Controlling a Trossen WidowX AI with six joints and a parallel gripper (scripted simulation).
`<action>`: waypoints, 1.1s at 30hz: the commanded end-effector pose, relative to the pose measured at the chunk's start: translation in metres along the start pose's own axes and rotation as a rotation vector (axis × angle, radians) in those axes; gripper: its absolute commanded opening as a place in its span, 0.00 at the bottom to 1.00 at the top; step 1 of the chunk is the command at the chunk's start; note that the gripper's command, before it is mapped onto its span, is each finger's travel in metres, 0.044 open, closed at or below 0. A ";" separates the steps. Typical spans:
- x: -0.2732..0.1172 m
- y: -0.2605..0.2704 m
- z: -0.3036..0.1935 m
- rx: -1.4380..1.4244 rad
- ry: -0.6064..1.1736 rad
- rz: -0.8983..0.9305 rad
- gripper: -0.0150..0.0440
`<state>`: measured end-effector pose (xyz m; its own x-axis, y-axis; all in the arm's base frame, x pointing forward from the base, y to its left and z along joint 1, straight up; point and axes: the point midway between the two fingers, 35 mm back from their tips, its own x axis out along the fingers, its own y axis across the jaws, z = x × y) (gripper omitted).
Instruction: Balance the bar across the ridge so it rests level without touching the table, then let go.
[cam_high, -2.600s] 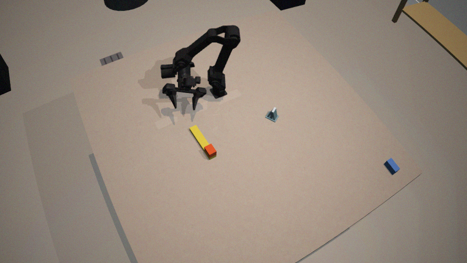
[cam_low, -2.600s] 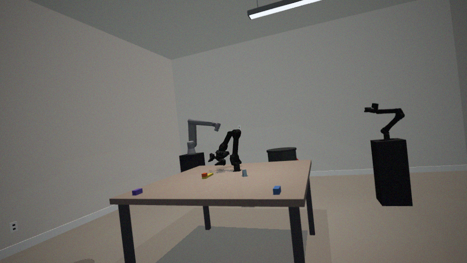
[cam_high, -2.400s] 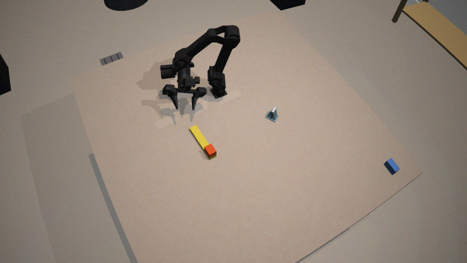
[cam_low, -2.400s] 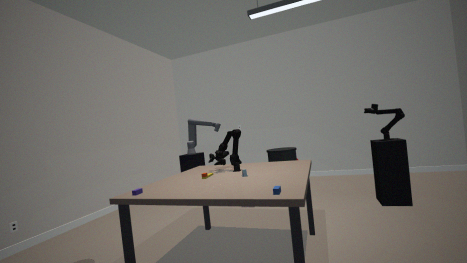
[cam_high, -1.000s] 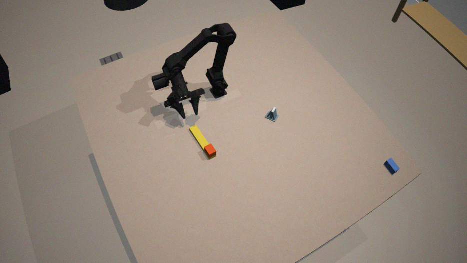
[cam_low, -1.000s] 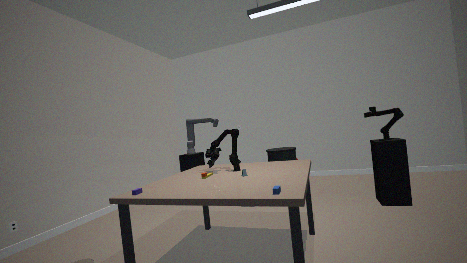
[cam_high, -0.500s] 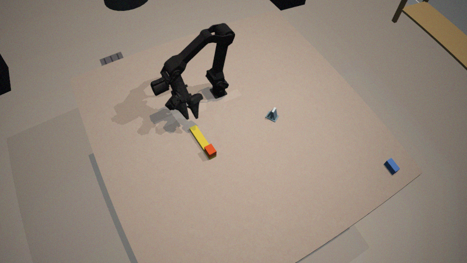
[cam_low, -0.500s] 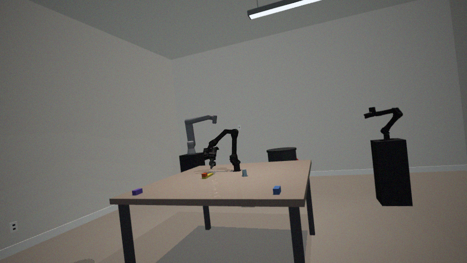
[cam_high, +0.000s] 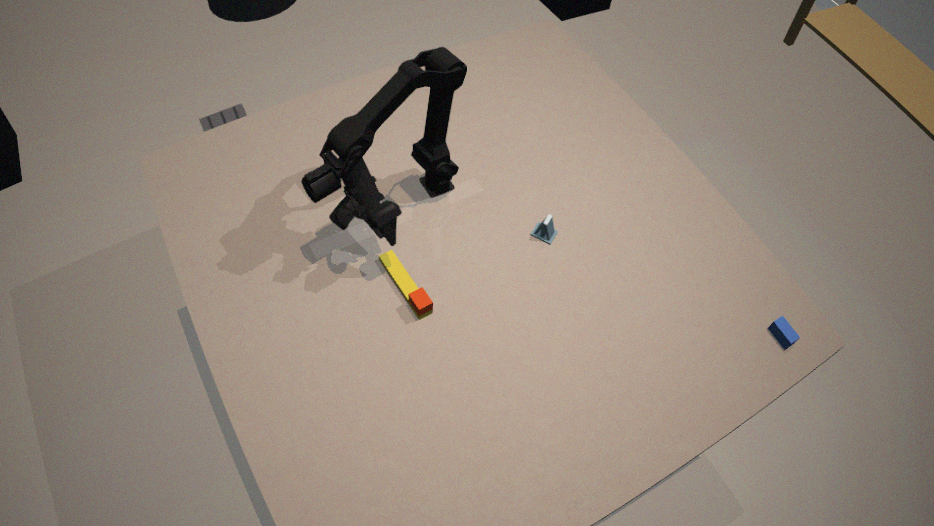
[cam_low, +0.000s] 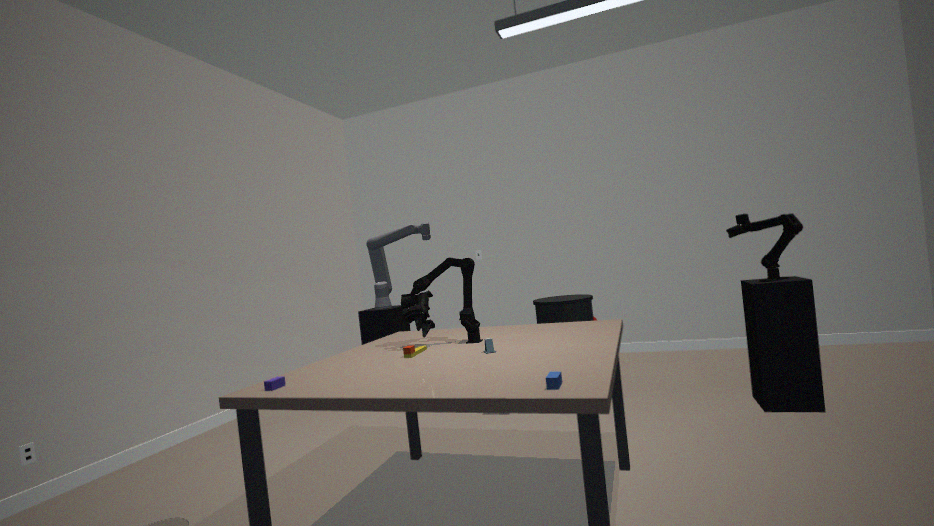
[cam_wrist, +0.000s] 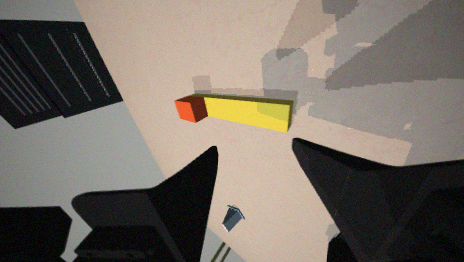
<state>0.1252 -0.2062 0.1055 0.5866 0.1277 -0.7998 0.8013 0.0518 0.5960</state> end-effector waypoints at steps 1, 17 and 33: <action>0.001 0.005 0.001 0.107 0.014 -0.047 0.79; 0.007 0.021 0.003 0.447 0.007 -0.198 0.79; 0.012 0.039 0.004 0.776 -0.082 -0.332 0.79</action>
<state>0.1593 -0.2057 0.1163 0.3212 0.1604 -0.9333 0.8057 -0.5642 0.1804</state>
